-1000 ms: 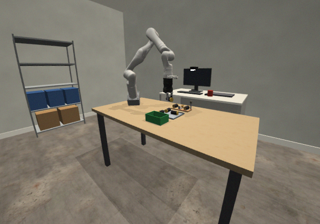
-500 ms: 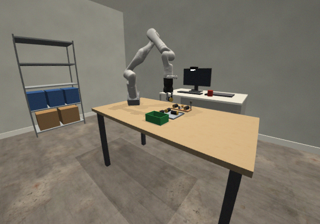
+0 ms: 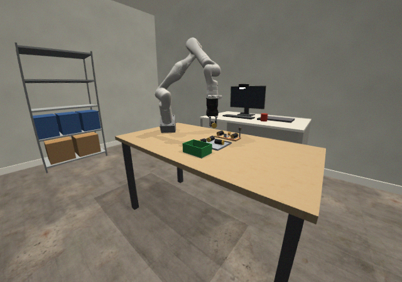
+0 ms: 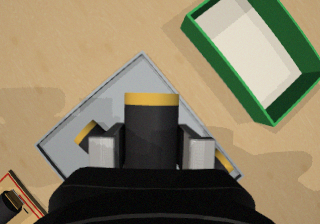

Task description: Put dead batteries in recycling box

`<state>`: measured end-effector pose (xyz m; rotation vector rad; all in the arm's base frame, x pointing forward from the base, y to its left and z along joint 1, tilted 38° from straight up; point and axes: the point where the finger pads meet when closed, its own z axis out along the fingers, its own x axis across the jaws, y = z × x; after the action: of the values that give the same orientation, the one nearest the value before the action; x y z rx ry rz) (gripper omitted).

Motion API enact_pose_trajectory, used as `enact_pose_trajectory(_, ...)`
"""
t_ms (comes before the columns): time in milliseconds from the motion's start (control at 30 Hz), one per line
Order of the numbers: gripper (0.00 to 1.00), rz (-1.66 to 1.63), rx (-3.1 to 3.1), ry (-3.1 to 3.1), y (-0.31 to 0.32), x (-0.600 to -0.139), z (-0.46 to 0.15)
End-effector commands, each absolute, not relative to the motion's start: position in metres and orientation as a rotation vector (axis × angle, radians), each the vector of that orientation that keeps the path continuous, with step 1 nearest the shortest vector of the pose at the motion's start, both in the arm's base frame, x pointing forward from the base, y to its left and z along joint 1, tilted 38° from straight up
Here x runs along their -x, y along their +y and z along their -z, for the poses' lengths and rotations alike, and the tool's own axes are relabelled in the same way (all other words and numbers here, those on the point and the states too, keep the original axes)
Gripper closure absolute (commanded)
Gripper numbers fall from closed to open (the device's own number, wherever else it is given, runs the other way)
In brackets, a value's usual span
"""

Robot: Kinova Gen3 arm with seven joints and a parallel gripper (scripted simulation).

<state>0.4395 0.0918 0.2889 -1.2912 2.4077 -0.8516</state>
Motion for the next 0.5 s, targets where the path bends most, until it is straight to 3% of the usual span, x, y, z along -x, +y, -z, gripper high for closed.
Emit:
enact_pose_trajectory(0,0.43,0.854,1.234,2.426,0.0908,-0.4403,-0.2895)
enact_pose_trajectory(467,0.43,0.775,0.882,2.514,0.0908,-0.4403,-0.2895)
